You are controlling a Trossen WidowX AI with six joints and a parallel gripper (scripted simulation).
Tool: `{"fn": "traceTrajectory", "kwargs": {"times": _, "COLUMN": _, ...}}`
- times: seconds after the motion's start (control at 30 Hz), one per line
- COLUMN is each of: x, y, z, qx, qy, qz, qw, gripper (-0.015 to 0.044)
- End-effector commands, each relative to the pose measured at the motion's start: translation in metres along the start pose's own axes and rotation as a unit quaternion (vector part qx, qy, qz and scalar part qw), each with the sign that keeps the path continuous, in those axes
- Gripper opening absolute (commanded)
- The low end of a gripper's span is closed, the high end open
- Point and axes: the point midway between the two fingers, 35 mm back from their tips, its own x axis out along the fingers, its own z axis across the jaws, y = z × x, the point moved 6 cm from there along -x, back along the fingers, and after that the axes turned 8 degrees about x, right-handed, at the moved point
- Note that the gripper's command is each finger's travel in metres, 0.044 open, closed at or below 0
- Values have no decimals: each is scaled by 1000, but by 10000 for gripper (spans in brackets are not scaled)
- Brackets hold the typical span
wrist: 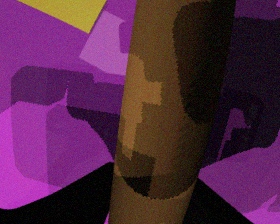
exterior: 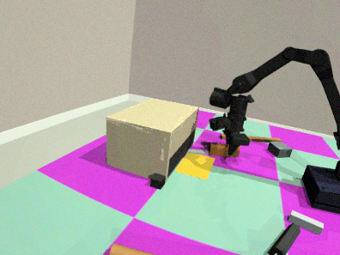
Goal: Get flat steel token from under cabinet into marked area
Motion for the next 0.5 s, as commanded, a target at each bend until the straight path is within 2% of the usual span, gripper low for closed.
{"fn": "traceTrajectory", "kwargs": {"times": 0.0, "x": 0, "y": -6, "z": 1, "qx": 2, "qy": 1, "qz": -1, "qw": 1000, "gripper": 0}}
{"fn": "traceTrajectory", "kwargs": {"times": 0.47, "x": -1, "y": -21, "z": 4, "qx": 2, "qy": 1, "qz": -1, "qw": 1000, "gripper": 0}}
